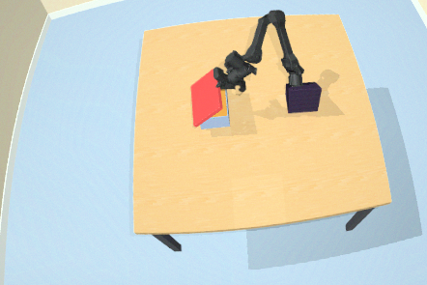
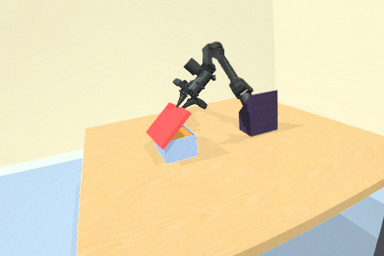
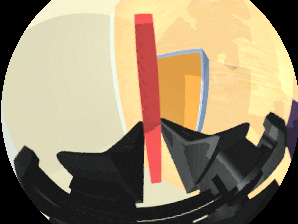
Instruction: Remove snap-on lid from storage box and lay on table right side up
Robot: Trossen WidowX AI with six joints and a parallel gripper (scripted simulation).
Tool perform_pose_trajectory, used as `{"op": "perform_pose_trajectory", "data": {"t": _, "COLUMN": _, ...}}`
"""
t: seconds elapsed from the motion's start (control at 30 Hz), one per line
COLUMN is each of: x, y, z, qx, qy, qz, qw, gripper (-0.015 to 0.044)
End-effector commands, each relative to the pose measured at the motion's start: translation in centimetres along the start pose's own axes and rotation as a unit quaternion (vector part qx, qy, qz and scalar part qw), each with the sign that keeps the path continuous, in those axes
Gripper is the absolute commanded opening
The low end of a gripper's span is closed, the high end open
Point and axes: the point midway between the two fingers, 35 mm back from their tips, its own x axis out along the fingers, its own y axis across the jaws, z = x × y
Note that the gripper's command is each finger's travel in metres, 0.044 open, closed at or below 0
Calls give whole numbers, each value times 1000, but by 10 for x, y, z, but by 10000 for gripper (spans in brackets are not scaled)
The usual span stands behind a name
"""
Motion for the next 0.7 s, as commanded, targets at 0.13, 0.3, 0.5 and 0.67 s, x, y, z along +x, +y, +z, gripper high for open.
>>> {"op": "perform_pose_trajectory", "data": {"t": 0.13, "x": 0, "y": 23, "z": 0, "qx": 7, "qy": 0, "qz": 7, "qw": 1000, "gripper": 0}}
{"op": "perform_pose_trajectory", "data": {"t": 0.3, "x": -2, "y": 29, "z": 0, "qx": 7, "qy": 0, "qz": 7, "qw": 1000, "gripper": 0}}
{"op": "perform_pose_trajectory", "data": {"t": 0.5, "x": -7, "y": 35, "z": 0, "qx": 7, "qy": 0, "qz": 7, "qw": 1000, "gripper": 0}}
{"op": "perform_pose_trajectory", "data": {"t": 0.67, "x": -12, "y": 40, "z": 1, "qx": 7, "qy": 0, "qz": 7, "qw": 1000, "gripper": 0}}
